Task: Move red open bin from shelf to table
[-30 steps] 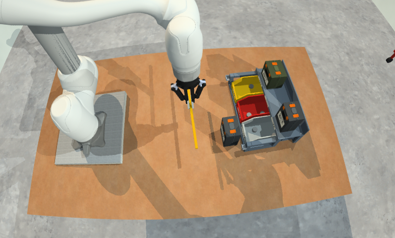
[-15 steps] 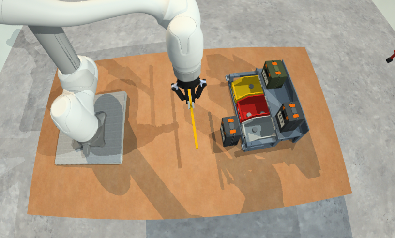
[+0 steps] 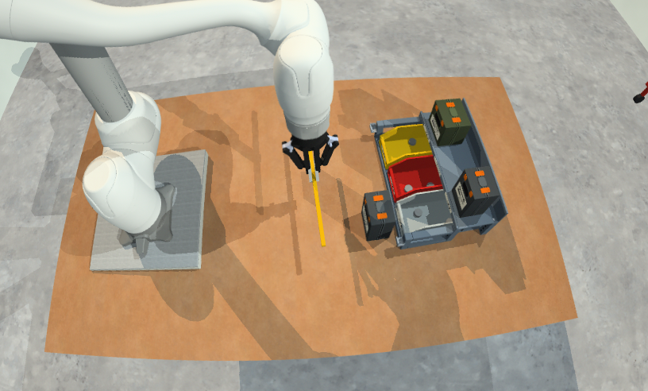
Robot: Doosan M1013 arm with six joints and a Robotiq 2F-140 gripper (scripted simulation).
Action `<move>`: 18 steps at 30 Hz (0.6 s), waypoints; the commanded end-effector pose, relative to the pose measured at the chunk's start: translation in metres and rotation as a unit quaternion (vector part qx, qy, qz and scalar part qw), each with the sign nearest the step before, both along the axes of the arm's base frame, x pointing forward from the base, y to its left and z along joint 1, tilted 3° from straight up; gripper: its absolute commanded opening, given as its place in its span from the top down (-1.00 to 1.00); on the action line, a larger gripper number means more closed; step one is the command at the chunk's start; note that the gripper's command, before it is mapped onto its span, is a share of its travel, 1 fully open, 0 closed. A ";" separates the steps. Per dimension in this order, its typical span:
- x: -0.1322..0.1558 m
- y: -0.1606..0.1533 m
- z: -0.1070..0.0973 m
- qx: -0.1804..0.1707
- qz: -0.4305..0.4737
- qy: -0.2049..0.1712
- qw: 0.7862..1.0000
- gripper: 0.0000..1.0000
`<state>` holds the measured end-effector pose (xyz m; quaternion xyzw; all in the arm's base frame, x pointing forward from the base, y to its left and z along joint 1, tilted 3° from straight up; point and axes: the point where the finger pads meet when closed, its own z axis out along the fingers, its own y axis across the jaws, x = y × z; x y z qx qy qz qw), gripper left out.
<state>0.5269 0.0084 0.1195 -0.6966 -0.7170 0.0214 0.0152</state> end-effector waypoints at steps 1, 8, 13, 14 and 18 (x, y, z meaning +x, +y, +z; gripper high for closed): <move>0.000 0.000 -0.002 0.000 0.000 0.000 1.000 1.00; 0.000 0.000 -0.002 0.000 0.000 0.000 1.000 1.00; -0.001 0.000 -0.021 0.000 0.000 0.000 1.000 1.00; -0.001 0.000 -0.021 0.000 0.000 0.000 1.000 1.00; -0.001 0.000 -0.021 0.000 0.000 0.000 1.000 1.00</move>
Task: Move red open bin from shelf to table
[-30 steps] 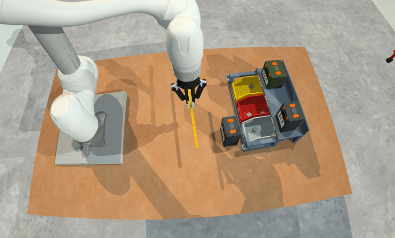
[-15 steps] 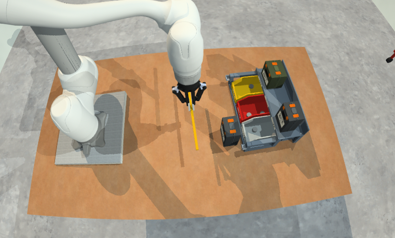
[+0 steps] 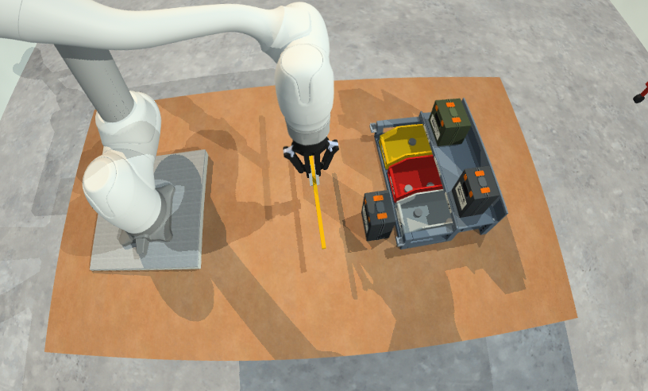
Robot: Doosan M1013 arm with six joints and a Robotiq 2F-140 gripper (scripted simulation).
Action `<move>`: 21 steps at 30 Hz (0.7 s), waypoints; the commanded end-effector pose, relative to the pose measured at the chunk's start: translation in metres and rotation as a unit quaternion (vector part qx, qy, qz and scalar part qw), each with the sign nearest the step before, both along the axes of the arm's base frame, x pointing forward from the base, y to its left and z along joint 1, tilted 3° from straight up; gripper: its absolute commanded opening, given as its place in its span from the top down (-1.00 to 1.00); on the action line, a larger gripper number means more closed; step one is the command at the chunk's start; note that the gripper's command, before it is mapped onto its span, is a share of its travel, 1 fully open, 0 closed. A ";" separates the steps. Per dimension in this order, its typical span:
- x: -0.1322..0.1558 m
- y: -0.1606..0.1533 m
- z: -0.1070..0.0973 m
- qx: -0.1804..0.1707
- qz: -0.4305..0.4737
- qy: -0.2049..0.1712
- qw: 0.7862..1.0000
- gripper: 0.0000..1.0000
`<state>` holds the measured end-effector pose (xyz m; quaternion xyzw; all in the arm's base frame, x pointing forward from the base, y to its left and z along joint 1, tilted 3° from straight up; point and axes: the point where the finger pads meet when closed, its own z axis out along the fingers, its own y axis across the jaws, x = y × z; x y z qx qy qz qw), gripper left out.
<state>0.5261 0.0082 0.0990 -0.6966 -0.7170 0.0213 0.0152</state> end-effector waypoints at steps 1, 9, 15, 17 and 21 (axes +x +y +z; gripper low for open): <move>0.000 0.000 -0.001 0.000 0.000 0.000 1.000 1.00; 0.000 0.000 -0.009 0.000 0.000 0.000 1.000 1.00; -0.001 0.000 -0.021 0.000 0.000 0.000 1.000 1.00; -0.001 0.000 -0.021 0.000 0.000 0.000 1.000 1.00; -0.001 0.000 -0.021 0.000 0.000 0.000 1.000 1.00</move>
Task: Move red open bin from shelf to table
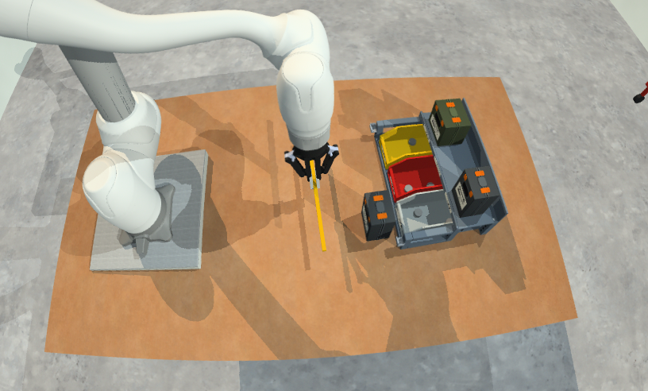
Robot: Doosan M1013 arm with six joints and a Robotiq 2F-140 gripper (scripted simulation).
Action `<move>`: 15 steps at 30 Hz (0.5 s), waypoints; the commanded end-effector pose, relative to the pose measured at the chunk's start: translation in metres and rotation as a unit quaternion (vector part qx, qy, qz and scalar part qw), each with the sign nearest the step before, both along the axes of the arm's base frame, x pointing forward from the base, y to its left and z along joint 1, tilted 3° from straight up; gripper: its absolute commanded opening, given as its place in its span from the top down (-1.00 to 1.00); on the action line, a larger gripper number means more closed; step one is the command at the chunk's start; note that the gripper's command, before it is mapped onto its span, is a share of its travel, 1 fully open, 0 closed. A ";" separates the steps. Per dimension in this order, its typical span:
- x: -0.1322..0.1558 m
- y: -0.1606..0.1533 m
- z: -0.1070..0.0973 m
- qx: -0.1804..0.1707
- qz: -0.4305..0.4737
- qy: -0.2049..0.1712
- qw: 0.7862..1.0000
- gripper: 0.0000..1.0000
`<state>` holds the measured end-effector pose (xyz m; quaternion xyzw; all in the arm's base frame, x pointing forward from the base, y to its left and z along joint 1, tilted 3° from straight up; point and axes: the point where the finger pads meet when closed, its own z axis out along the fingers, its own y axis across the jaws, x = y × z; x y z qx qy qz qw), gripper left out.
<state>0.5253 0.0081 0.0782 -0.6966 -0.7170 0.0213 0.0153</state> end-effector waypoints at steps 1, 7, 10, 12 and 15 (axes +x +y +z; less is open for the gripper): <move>0.000 0.000 0.000 0.000 0.000 0.000 1.000 1.00; -0.001 0.000 -0.016 0.000 0.000 0.000 1.000 1.00; -0.001 0.000 -0.020 0.000 0.000 0.000 1.000 1.00; -0.001 0.000 -0.020 0.000 0.000 0.000 1.000 1.00; -0.001 0.000 -0.020 0.000 0.000 0.000 1.000 1.00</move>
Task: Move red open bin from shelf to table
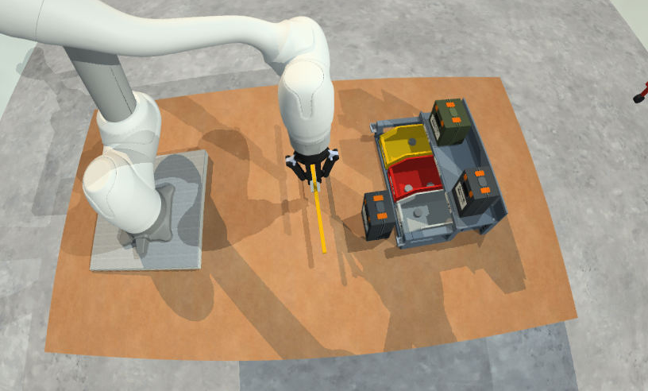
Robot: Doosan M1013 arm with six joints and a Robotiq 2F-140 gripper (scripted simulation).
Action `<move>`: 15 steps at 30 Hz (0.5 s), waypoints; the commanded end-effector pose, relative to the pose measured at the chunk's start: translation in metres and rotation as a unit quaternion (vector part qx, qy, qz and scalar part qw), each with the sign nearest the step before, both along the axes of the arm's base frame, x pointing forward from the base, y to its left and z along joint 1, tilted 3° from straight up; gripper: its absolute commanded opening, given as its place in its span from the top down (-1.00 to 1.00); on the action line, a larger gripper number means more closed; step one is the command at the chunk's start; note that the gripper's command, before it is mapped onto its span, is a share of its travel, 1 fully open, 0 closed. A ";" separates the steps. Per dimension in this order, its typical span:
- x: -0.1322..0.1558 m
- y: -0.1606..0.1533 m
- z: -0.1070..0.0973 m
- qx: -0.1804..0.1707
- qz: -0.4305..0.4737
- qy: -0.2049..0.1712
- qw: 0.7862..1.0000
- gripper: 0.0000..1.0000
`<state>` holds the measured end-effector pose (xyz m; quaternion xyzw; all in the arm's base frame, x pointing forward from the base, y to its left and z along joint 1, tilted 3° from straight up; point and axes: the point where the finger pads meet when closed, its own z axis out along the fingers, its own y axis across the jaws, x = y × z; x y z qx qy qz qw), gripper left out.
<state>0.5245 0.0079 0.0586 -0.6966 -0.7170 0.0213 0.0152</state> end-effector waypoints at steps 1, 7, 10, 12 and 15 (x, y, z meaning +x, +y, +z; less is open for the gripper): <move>0.000 0.000 0.000 0.000 0.000 0.000 1.000 1.00; 0.000 0.000 -0.008 0.000 0.000 0.000 1.000 1.00; -0.001 0.000 -0.020 0.000 0.000 0.000 1.000 1.00; -0.001 0.000 -0.020 0.000 0.000 0.000 1.000 1.00; -0.001 0.000 -0.020 0.000 0.000 0.000 1.000 1.00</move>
